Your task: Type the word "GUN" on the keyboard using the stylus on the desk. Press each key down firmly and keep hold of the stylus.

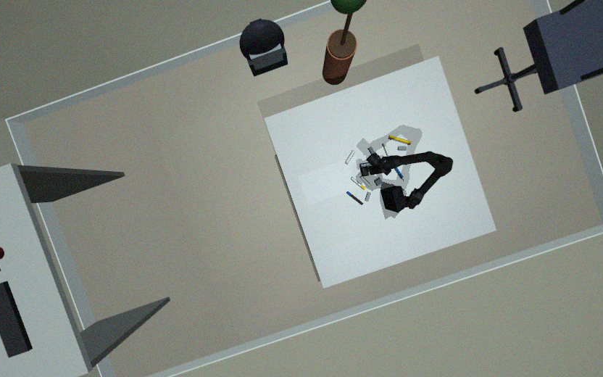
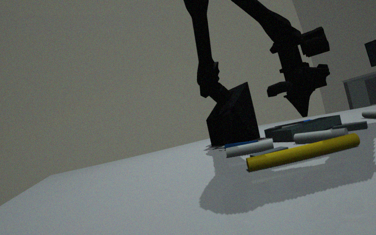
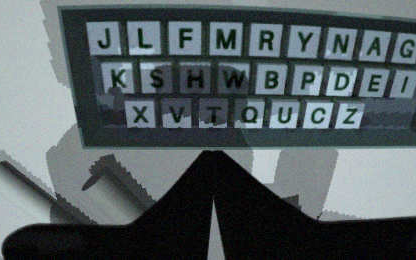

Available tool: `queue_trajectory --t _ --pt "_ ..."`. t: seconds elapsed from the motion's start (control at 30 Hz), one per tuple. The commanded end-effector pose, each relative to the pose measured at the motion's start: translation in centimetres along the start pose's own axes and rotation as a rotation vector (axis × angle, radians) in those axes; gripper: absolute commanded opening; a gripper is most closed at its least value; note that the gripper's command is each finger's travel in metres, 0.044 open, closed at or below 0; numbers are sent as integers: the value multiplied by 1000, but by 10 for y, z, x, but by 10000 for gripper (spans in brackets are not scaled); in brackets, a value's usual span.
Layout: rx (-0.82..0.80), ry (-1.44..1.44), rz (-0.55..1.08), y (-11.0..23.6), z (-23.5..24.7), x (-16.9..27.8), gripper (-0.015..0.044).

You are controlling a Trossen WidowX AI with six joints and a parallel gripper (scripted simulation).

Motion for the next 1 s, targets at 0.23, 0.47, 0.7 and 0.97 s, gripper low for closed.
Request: queue_trajectory --t 0.23,0.47,0.7,0.97 --pt "-6 -3 -1 51 3 -2 0" --pt "-6 -3 -1 61 3 -1 0" --pt "-3 0 -2 55 3 -2 53" --pt "-3 0 -2 55 3 -2 0"
Point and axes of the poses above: the point midway between the two fingers, 35 mm back from their tips, its own y axis back along the fingers, its own z axis across the jaws, x = y × z, the point moved 8 cm from there along y, back along the fingers, and after that the axes turned 7 degrees about y, right-handed, at the moved point
